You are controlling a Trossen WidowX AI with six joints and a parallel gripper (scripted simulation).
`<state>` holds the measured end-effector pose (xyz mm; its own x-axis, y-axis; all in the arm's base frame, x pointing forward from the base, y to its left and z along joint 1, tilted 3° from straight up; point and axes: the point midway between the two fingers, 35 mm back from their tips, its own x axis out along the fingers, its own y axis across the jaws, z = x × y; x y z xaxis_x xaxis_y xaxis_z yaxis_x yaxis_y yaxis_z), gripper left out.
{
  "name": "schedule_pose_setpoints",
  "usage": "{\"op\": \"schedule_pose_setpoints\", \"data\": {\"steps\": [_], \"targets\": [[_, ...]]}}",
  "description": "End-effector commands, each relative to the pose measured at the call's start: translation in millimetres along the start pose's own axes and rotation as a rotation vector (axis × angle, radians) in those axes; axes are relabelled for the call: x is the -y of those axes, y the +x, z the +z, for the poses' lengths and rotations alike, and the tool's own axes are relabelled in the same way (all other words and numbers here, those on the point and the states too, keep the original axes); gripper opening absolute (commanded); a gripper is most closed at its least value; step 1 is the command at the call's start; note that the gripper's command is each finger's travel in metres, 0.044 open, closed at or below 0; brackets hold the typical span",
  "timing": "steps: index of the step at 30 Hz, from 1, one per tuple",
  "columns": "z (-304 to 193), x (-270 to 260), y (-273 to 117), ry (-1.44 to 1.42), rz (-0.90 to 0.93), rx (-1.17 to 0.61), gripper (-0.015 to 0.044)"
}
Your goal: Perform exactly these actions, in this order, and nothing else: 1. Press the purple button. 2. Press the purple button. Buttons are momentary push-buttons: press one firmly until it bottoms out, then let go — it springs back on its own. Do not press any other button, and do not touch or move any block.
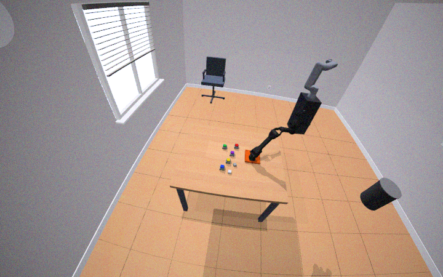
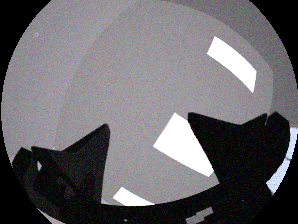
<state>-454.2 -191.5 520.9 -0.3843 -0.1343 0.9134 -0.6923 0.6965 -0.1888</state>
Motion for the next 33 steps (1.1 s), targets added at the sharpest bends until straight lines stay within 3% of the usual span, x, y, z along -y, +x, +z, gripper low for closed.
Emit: {"op": "schedule_pose_setpoints", "data": {"steps": [1, 9, 17, 25, 33], "targets": [[2.5, 3.0, 0.0, 0.016, 0.001, 0.009, 0.0400], [74.8, 117.7, -18.2, 0.527, 0.045, 0.321, 0.0400], [117.4, 245.1, -68.8, 0.943, 0.113, 0.669, 0.0400], [119.8, 361.7, -140.7, 1.247, 0.210, 1.023, 0.0400], [85.0, 461.9, -230.2, 1.449, 0.345, 1.403, 0.0400]]}}
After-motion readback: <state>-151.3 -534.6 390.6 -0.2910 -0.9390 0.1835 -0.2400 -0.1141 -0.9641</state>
